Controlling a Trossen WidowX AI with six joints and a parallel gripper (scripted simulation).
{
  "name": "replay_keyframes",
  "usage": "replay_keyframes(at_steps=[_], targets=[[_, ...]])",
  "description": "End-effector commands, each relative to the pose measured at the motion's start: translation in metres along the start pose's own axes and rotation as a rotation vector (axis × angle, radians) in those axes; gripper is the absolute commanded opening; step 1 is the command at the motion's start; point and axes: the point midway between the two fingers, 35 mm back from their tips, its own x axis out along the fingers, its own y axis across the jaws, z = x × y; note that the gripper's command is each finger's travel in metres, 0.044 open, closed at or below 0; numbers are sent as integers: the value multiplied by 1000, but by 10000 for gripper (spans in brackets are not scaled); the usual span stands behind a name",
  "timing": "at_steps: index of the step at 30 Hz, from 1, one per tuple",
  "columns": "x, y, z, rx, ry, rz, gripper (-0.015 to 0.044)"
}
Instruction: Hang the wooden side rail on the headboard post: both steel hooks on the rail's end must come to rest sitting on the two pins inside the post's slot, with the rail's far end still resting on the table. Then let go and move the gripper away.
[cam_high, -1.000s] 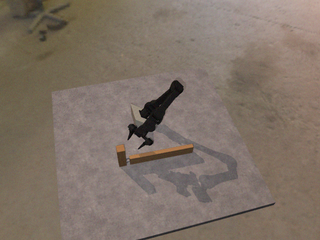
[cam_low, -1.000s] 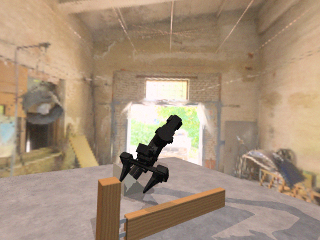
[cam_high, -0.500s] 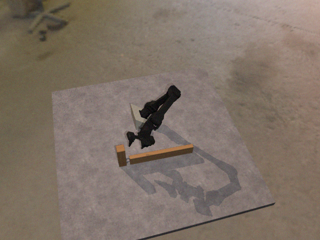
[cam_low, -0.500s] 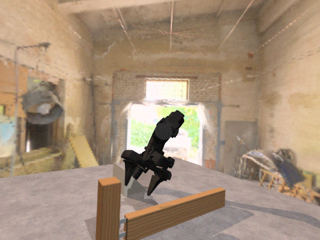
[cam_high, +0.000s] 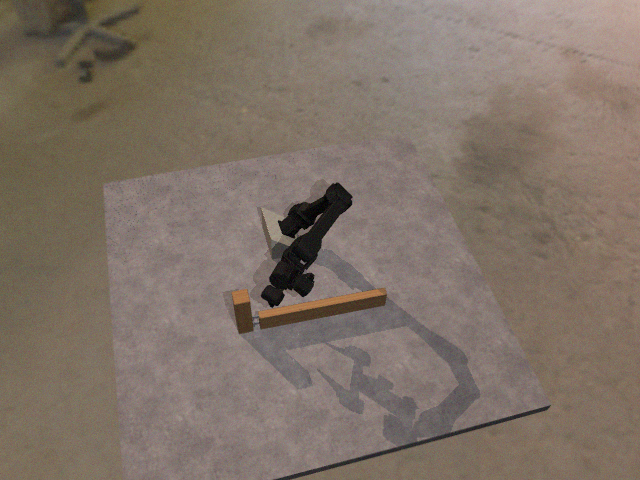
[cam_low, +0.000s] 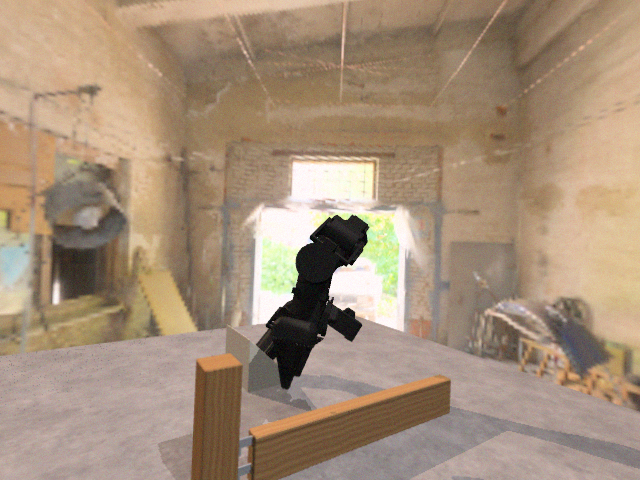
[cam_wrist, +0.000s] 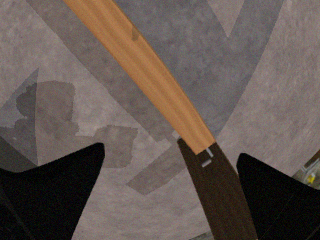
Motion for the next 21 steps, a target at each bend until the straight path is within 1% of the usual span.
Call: replay_keyframes(at_steps=[1, 7, 18, 21], targets=[[-9, -5, 11, -383, -103, 94, 440], [-15, -7, 20, -695, -217, 139, 440], [-14, -7, 20, -704, -221, 140, 440], [1, -4, 23, -705, -221, 140, 440]])
